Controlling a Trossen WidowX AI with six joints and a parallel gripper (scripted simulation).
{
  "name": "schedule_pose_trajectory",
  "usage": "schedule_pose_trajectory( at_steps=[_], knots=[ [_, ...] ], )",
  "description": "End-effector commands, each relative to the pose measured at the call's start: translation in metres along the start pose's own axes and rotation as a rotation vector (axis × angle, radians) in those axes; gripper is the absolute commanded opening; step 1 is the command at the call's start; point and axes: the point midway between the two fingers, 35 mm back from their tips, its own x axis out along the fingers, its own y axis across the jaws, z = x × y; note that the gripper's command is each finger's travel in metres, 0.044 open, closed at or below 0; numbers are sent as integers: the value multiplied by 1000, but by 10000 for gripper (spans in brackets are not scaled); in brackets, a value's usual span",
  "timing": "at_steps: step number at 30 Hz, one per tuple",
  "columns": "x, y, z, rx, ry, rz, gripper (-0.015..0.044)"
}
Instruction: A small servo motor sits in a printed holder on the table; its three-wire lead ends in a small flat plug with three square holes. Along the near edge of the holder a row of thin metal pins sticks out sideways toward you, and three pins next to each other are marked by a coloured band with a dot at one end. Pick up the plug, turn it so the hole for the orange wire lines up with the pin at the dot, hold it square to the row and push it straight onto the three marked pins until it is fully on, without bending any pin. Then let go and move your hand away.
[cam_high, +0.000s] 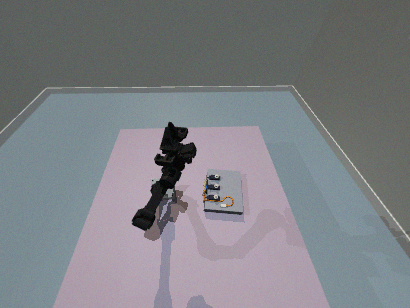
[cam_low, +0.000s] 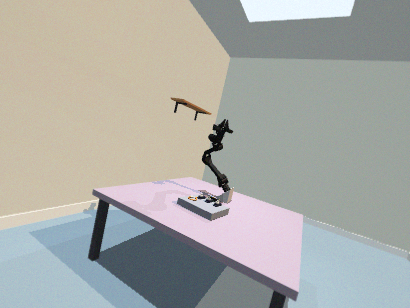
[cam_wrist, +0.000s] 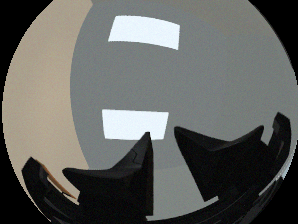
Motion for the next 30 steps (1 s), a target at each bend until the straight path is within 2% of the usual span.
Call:
schedule_pose_trajectory(
  at_steps=[1, 14, 30],
  knots=[
    [-12, -1, 18, -87, -65, -37, 115],
    [-65, -10, 84, -419, -288, -228, 115],
    [-149, -7, 148, -809, -522, -542, 115]
  ],
)
